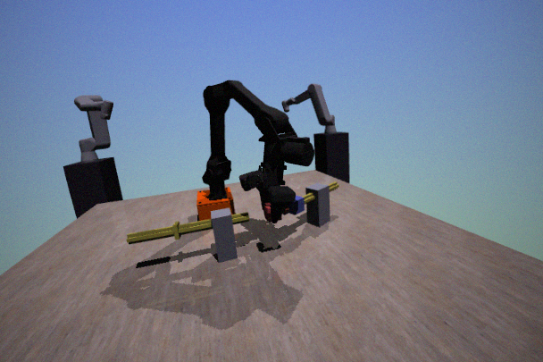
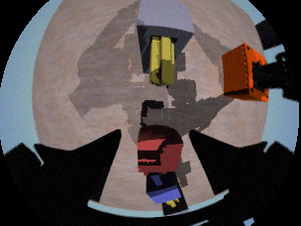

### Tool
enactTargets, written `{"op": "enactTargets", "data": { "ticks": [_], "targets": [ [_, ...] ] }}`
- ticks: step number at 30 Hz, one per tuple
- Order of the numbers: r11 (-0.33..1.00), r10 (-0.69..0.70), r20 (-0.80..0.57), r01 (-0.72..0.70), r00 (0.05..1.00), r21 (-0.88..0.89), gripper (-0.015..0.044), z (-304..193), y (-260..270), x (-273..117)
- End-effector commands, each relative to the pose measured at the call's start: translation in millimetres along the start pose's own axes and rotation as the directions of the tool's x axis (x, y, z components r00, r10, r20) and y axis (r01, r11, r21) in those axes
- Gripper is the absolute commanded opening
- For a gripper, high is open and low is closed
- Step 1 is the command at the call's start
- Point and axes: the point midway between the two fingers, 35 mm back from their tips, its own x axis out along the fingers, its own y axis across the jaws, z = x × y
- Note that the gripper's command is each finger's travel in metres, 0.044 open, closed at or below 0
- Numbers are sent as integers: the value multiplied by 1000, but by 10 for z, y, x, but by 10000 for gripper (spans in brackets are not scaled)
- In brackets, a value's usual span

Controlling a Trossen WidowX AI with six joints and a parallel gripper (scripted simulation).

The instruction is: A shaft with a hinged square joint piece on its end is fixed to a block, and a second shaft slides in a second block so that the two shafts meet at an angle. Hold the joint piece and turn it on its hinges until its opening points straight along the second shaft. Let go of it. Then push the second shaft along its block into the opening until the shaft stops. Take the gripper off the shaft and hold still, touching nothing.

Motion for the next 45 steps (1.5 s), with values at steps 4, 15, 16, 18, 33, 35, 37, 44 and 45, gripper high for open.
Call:
{"op": "enactTargets", "data": {
  "ticks": [4,15,16,18,33,35,37,44,45],
  "targets": [
    [1000,0,0,0,1000,0,440,0,0,0],
    [968,-2,-29,-5,1000,-249,440,27,45,-216],
    [959,-3,-33,-7,999,-282,440,31,50,-245],
    [938,-3,-41,-11,999,-346,440,41,59,-304],
    [652,-4,-100,-73,995,-754,440,135,85,-750],
    [599,-4,-108,-84,994,-796,440,150,83,-809],
    [544,-4,-116,-95,993,-834,440,166,80,-869],
    [331,-3,-143,-134,990,-934,440,226,57,-1078],
    [299,-3,-147,-139,989,-944,440,235,53,-1107]
  ]
}}
